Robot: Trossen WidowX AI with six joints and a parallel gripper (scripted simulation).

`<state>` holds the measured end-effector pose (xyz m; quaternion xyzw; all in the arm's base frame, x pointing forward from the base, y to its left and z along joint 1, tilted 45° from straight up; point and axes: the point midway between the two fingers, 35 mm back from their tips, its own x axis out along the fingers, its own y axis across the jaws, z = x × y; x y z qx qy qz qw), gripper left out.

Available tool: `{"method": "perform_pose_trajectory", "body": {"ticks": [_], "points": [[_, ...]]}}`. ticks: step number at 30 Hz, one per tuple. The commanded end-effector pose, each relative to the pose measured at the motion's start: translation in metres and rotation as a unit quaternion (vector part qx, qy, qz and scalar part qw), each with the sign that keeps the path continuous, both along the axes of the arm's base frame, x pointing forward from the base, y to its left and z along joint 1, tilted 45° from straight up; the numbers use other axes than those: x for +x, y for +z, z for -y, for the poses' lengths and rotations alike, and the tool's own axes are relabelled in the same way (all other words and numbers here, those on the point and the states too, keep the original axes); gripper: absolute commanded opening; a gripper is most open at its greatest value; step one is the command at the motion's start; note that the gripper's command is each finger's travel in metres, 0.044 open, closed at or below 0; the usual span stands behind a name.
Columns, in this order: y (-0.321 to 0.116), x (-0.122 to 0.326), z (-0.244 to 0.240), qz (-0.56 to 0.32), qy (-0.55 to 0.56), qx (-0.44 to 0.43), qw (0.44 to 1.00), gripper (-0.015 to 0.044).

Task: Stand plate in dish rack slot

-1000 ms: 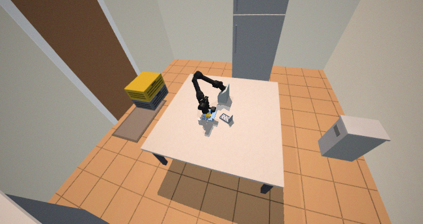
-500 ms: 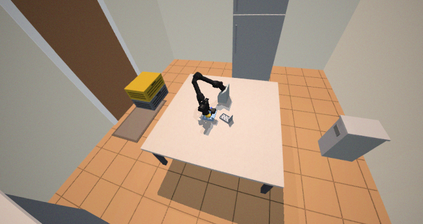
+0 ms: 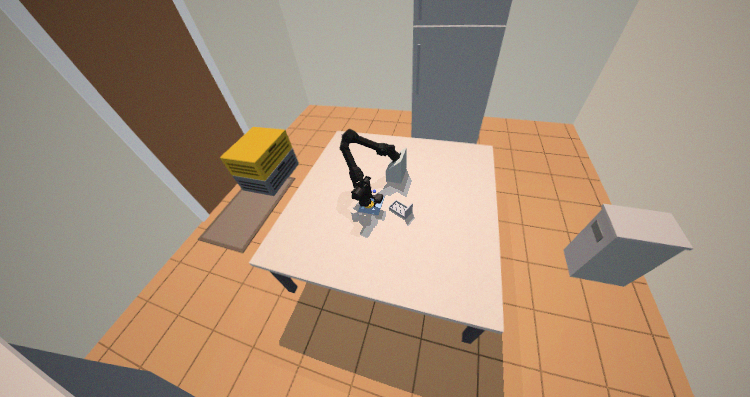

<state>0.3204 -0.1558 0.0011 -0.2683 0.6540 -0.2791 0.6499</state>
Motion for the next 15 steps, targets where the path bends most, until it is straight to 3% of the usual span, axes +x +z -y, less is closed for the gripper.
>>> {"method": "perform_pose_trajectory", "body": {"ticks": [1, 15], "points": [[-0.0013, -0.0015, 0.0005, -0.004, 0.002, 0.000, 1.000, 0.0359], [-0.0013, -0.0015, 0.0005, -0.004, 0.002, 0.000, 1.000, 0.0286]]}}
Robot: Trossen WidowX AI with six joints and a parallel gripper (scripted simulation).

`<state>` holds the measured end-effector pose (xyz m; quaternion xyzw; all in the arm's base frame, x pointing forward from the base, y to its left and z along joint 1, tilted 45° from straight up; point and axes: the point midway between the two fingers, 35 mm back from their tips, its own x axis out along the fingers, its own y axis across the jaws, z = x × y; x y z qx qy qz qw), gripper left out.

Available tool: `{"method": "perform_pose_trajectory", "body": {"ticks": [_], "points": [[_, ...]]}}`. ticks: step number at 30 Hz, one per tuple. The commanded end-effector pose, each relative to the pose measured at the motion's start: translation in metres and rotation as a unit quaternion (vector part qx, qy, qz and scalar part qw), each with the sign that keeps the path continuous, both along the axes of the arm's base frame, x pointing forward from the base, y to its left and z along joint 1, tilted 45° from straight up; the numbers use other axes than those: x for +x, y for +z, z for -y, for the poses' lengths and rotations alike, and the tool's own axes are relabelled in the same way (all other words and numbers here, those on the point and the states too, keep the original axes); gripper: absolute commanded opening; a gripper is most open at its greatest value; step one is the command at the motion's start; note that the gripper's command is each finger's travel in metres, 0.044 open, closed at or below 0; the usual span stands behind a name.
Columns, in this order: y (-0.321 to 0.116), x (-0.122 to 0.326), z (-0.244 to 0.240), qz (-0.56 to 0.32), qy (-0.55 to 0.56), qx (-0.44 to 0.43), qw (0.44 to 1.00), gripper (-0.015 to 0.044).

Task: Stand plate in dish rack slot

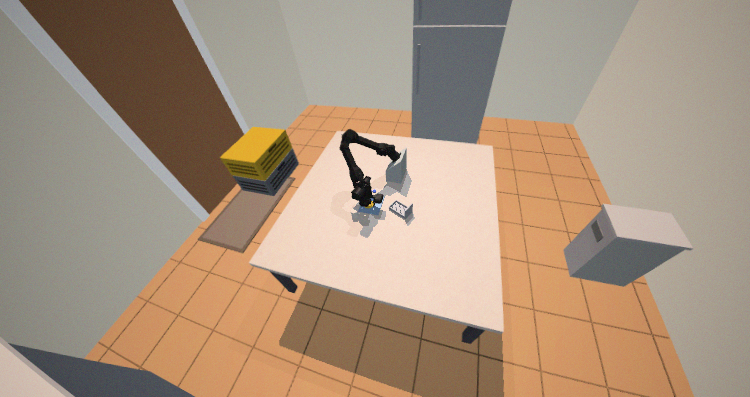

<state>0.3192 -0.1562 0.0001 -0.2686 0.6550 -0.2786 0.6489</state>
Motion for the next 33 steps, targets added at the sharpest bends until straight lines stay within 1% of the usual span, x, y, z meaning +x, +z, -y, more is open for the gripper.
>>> {"method": "perform_pose_trajectory", "body": {"ticks": [1, 11, 33], "points": [[0.000, 0.000, 0.000, -0.002, 0.002, 0.000, 1.000, 0.0260], [0.030, 0.012, -0.037, -0.001, 0.003, 0.008, 1.000, 0.0000], [0.111, 0.016, -0.126, -0.002, 0.002, 0.004, 1.000, 0.0000]]}}
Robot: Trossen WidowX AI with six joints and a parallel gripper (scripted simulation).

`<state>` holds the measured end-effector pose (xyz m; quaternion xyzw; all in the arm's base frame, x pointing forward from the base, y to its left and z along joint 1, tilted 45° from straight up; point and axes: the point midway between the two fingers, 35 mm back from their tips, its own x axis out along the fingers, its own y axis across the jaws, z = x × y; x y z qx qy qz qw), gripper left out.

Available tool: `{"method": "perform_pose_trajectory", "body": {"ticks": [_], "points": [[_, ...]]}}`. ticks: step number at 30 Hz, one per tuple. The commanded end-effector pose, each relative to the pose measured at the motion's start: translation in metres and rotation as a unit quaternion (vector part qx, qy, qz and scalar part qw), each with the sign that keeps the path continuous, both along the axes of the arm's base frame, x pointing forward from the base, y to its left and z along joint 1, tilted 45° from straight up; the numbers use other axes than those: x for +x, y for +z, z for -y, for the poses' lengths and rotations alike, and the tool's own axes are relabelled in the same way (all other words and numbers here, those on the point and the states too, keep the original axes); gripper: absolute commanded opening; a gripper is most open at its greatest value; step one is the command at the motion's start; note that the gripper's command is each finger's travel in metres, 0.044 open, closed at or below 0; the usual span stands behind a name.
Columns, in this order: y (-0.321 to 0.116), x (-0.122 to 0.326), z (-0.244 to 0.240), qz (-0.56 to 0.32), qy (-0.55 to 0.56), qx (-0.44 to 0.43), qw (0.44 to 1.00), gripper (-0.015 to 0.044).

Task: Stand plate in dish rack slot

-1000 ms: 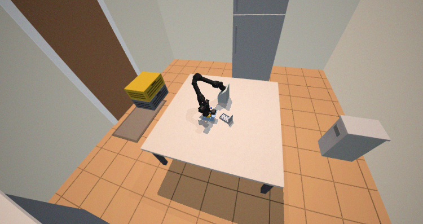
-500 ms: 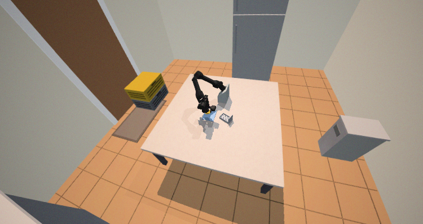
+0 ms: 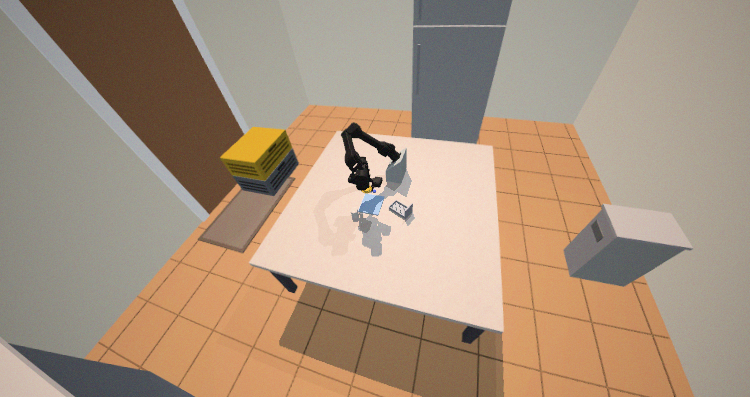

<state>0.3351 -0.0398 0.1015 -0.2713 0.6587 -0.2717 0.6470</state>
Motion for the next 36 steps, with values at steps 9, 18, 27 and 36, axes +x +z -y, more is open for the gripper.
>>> {"method": "perform_pose_trajectory", "body": {"ticks": [9, 18, 27, 36], "points": [[-0.015, -0.015, -0.043, 0.053, -0.051, 0.005, 0.997, 0.0000], [-0.063, -0.062, -0.090, 0.150, -0.150, 0.000, 0.977, 0.0000], [-0.070, -0.066, -0.090, 0.140, -0.156, 0.008, 0.978, 0.0000], [-0.093, -0.072, -0.076, 0.041, -0.138, 0.068, 0.987, 0.0000]]}}
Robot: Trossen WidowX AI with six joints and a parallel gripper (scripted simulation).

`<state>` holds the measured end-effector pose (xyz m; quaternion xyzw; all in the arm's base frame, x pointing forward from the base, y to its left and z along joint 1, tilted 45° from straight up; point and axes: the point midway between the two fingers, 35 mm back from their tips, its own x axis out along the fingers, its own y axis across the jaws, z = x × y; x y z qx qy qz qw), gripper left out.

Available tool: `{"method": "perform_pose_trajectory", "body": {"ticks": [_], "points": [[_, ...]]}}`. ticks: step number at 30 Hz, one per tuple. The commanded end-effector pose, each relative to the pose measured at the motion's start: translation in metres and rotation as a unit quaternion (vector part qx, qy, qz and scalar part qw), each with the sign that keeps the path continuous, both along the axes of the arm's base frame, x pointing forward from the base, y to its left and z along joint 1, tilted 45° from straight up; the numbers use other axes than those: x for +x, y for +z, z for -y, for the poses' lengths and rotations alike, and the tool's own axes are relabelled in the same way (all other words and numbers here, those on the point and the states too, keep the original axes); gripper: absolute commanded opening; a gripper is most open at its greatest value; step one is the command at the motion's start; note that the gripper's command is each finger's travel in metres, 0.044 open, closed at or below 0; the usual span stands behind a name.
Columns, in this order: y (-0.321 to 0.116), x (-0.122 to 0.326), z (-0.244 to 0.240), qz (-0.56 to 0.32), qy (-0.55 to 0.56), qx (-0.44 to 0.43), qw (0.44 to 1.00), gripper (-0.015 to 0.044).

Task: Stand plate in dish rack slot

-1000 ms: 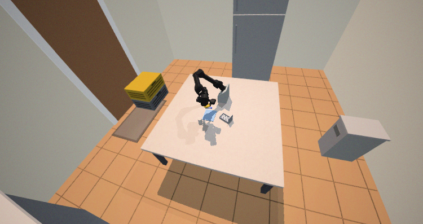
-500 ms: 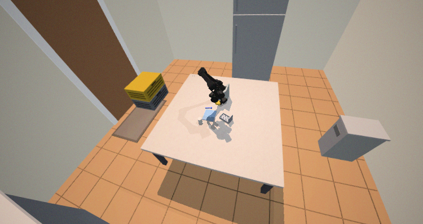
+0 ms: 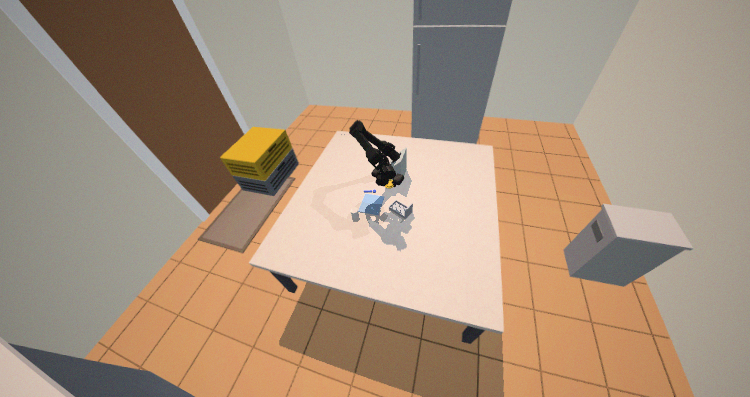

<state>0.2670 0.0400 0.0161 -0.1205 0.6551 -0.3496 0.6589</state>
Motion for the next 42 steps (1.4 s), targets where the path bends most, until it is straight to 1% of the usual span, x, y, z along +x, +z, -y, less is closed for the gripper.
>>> {"method": "perform_pose_trajectory", "body": {"ticks": [1, 11, 21, 31, 42], "points": [[-0.010, -0.004, 0.005, -0.036, 0.014, 0.032, 0.999, 0.0000], [-0.032, -0.009, 0.016, -0.105, 0.062, 0.126, 0.984, 0.0000], [-0.051, -0.011, 0.026, -0.145, 0.126, 0.223, 0.956, 0.0000], [-0.067, -0.012, 0.033, -0.153, 0.206, 0.312, 0.915, 0.0000], [-0.080, -0.011, 0.042, -0.131, 0.307, 0.388, 0.859, 0.0000]]}}
